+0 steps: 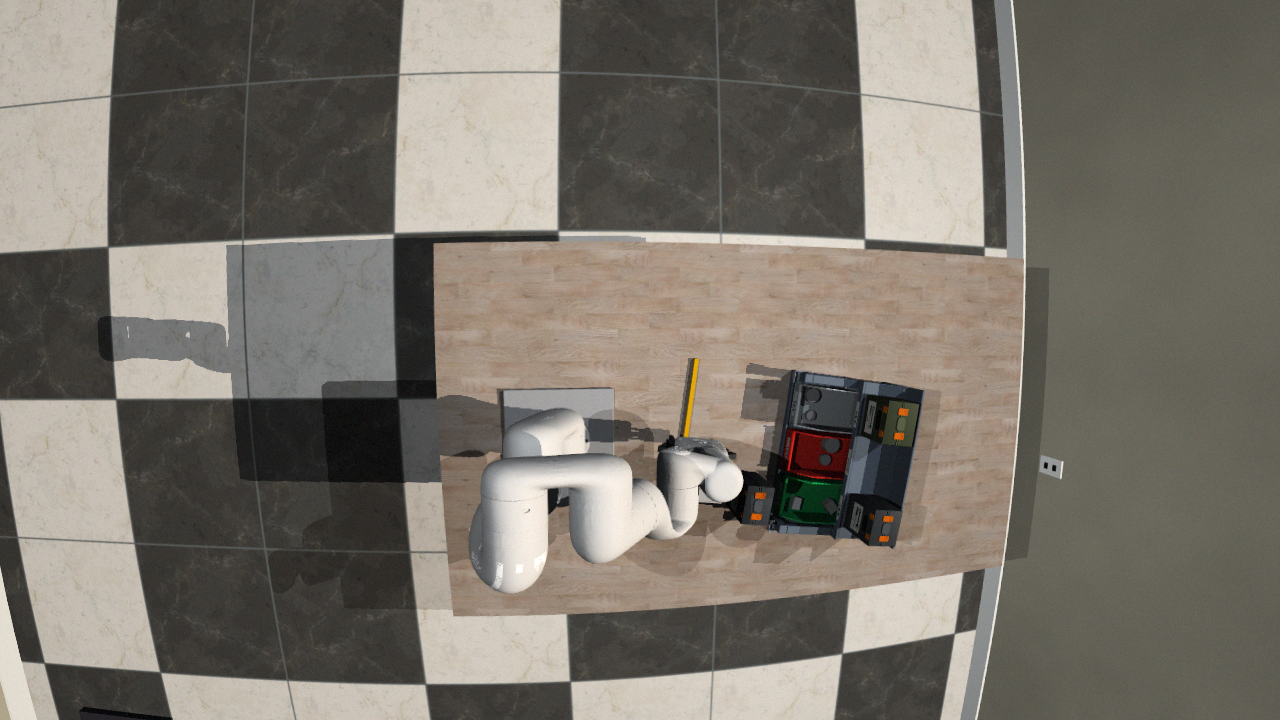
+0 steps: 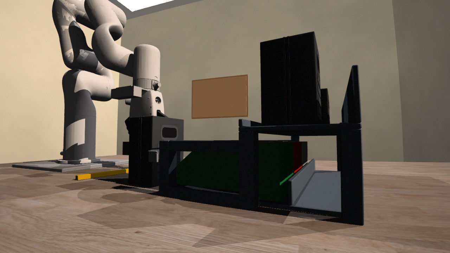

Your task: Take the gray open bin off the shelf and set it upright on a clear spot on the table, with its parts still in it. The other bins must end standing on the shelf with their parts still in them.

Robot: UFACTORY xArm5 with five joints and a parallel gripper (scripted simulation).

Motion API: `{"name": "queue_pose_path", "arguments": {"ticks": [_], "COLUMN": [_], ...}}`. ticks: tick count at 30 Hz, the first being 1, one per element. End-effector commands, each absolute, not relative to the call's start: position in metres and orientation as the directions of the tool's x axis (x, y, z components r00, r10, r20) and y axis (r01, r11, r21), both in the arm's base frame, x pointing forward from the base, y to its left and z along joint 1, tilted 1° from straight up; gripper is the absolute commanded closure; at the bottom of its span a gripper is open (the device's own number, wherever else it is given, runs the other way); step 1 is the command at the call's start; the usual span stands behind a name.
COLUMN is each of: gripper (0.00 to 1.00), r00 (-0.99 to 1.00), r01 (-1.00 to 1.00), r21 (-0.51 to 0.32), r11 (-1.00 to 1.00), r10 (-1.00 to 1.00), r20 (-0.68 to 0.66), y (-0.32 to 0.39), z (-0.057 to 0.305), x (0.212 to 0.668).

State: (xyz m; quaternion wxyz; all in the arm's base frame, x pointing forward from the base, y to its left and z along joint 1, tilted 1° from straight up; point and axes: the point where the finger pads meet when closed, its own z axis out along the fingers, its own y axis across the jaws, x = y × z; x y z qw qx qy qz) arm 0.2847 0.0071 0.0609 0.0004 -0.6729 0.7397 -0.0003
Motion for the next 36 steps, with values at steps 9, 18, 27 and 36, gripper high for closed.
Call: {"name": "queue_pose_path", "arguments": {"ticks": [9, 18, 27, 36], "gripper": [0.00, 0.00, 0.00, 0.00], "r00": [-0.094, -0.094, -0.094, -0.094], "r01": [-0.996, -0.996, -0.996, -0.996], "r21": [-0.003, -0.003, -0.003, -0.005], "r11": [0.094, 0.094, 0.094, 0.094], "r10": [-0.996, -0.996, -0.996, -0.995], "r20": [0.000, 0.000, 0.000, 0.013], "y": [0.008, 0.008, 0.008, 0.012], "z": [0.094, 0.117, 0.126, 0.126], "x": [0.285, 0.285, 0.285, 0.299]}}
